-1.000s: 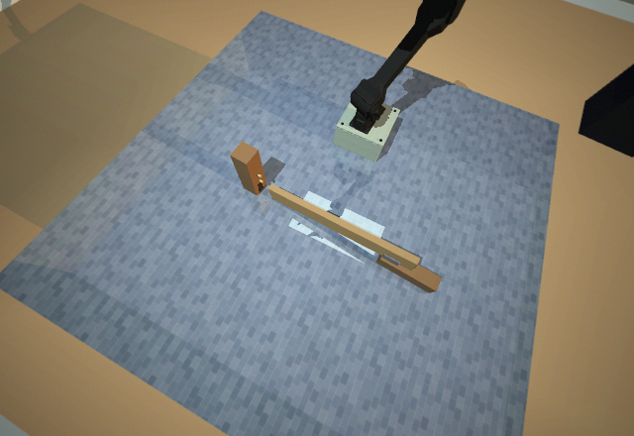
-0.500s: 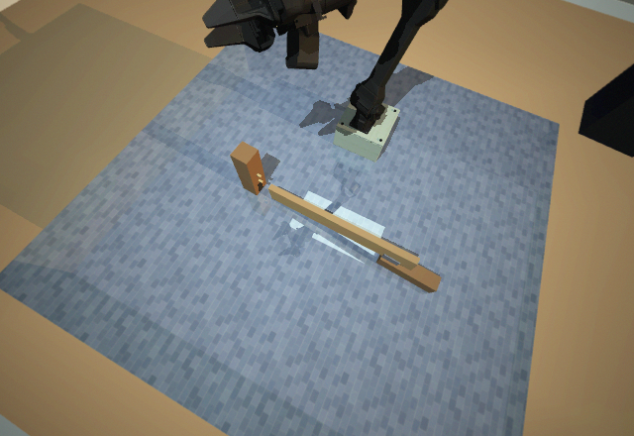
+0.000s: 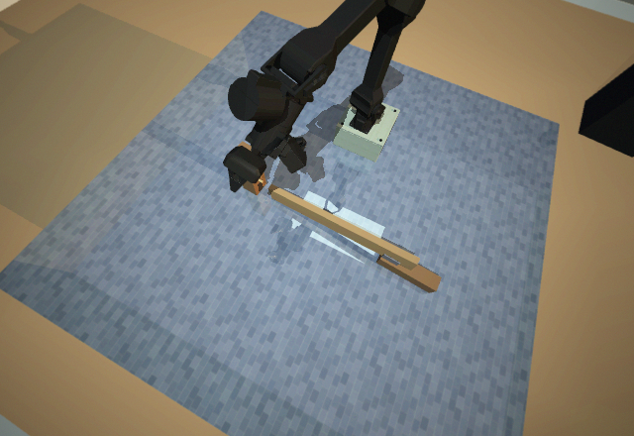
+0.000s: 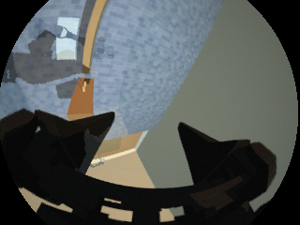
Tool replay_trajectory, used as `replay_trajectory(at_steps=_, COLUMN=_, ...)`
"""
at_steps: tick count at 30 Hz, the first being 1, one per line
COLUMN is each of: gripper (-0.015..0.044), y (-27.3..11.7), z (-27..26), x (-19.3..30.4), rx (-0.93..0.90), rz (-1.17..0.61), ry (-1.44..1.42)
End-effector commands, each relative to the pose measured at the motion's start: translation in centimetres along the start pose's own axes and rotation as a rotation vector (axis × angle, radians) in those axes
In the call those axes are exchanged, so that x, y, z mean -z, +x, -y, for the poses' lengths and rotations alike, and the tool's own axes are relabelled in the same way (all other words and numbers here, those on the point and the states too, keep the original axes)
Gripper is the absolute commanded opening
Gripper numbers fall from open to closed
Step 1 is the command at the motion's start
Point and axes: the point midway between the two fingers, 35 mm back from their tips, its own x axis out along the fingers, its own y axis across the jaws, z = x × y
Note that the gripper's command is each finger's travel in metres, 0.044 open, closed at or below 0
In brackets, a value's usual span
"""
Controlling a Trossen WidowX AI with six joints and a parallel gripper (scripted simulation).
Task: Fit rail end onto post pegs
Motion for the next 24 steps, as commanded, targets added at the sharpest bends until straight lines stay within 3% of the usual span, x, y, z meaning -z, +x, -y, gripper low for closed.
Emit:
replay_trajectory(at_steps=1, gripper=0.0440, y=3.6, z=-4.0, x=-3.6, rx=-0.184, rz=0.130, ry=0.054)
replay_trajectory(at_steps=9, gripper=0.0440, y=7.1, z=-13.3, x=-9.7, rx=-0.601, rz=0.308, ry=0.170)
replay_trajectory(at_steps=24, gripper=0.0440, y=8.4, z=-13.9, x=-9.9, rx=-0.611, rz=0.310, ry=0.172)
